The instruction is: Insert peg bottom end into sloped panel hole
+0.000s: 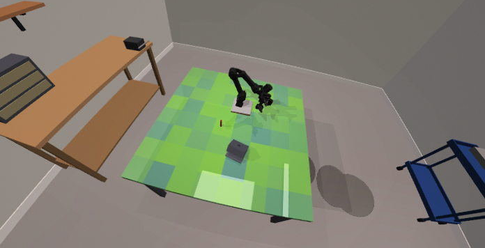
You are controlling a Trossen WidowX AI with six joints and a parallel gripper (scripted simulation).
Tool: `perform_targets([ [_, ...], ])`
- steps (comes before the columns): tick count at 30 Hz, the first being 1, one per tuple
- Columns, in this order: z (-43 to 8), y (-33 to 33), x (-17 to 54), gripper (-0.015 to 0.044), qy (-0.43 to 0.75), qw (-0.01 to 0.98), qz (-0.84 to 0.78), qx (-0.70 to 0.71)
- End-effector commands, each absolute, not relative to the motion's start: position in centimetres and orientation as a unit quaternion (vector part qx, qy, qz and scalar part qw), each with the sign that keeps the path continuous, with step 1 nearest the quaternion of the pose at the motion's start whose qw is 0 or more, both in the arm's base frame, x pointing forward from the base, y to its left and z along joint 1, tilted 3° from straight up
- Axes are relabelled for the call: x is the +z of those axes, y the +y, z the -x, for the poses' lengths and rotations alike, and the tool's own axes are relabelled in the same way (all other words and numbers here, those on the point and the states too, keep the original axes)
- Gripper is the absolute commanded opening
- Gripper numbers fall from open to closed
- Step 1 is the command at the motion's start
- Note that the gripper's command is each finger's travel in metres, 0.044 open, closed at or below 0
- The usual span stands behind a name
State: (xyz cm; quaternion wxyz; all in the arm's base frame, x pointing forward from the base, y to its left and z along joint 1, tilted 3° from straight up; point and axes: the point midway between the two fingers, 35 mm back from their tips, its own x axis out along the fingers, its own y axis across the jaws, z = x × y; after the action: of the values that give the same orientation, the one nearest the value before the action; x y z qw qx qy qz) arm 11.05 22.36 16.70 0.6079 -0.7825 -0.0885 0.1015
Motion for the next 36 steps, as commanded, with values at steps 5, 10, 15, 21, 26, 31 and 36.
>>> perform_targets([
  [5,-11.5,22.5,16.6,0.044,-0.081,0.61,0.781,0.104],
  [10,-12.6,22.8,16.5,0.044,-0.063,0.616,0.777,0.111],
  [15,-13.8,23.0,16.3,0.044,-0.043,0.622,0.773,0.118],
  [21,-15.3,23.0,16.0,0.044,-0.017,0.631,0.766,0.126],
  [26,-16.6,22.9,15.8,0.044,0.006,0.638,0.759,0.128],
  [31,-17.8,22.6,15.6,0.044,0.031,0.646,0.752,0.13],
  [36,-19.1,22.2,15.4,0.044,0.058,0.652,0.744,0.132],
])
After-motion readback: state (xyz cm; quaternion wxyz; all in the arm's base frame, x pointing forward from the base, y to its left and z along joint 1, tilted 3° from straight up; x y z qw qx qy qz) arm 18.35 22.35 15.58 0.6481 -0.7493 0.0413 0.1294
